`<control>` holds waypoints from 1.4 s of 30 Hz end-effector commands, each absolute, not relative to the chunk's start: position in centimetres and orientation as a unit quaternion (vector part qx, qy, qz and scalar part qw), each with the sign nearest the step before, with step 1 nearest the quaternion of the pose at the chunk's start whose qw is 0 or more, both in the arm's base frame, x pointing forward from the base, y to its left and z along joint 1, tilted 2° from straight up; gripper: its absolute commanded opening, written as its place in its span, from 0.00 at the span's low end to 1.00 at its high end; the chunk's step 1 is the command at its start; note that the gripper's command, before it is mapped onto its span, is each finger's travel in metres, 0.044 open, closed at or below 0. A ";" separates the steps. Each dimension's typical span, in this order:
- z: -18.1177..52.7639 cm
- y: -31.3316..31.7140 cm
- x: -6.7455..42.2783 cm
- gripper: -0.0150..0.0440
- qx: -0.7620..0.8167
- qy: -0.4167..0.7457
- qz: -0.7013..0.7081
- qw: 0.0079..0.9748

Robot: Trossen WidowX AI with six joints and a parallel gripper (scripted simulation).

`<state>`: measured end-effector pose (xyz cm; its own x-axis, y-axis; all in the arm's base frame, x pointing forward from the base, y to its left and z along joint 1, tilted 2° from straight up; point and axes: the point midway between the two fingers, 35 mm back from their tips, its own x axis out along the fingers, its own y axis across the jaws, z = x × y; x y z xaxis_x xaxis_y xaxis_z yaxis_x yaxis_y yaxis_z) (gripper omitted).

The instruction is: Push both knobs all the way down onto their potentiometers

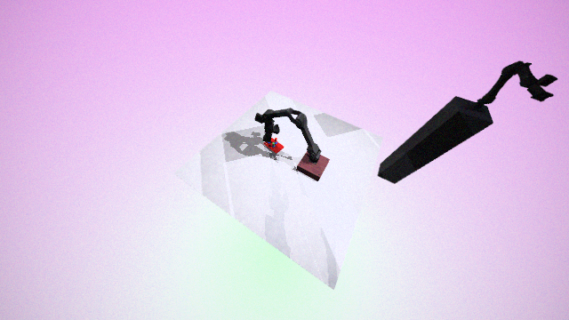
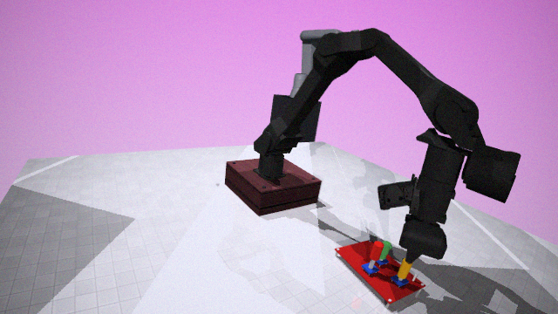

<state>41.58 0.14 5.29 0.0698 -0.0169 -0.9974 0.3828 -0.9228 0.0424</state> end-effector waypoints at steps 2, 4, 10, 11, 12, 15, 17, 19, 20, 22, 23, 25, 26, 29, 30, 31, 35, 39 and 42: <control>4.5 0.2 41.6 0.25 0.713 0.131 -0.673 0.147; 4.6 0.2 41.6 0.25 0.713 0.131 -0.673 0.147; 5.5 0.2 41.6 0.25 0.713 0.131 -0.673 0.147; 5.6 0.2 41.6 0.25 0.713 0.131 -0.673 0.147; 5.8 0.2 41.6 0.25 0.713 0.131 -0.673 0.147; 6.3 0.2 41.5 0.25 0.713 0.131 -0.673 0.147; 6.6 0.2 41.5 0.25 0.713 0.131 -0.673 0.147; 6.9 0.2 41.5 0.25 0.713 0.131 -0.673 0.147; 7.0 0.2 41.5 0.25 0.713 0.131 -0.673 0.147; 6.5 0.1 41.4 0.30 0.711 0.129 -0.675 0.148; 6.5 0.1 41.4 0.34 0.711 0.129 -0.675 0.148; 6.5 0.1 41.4 0.43 0.711 0.129 -0.675 0.148; 6.5 0.1 41.4 0.48 0.711 0.129 -0.675 0.148; 6.5 0.1 41.4 0.61 0.711 0.129 -0.675 0.148; 6.6 0.2 41.2 0.65 0.711 0.129 -0.675 0.148; 6.8 0.2 40.7 0.70 0.711 0.129 -0.675 0.148; 8.2 0.3 36.4 0.88 0.711 0.130 -0.676 0.148; 8.8 0.4 31.7 1.00 0.710 0.130 -0.677 0.147; 8.7 0.4 28.0 1.00 0.709 0.131 -0.677 0.147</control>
<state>31.68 0.36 9.20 0.0636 -0.0161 -0.9978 0.3878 -0.9209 0.0396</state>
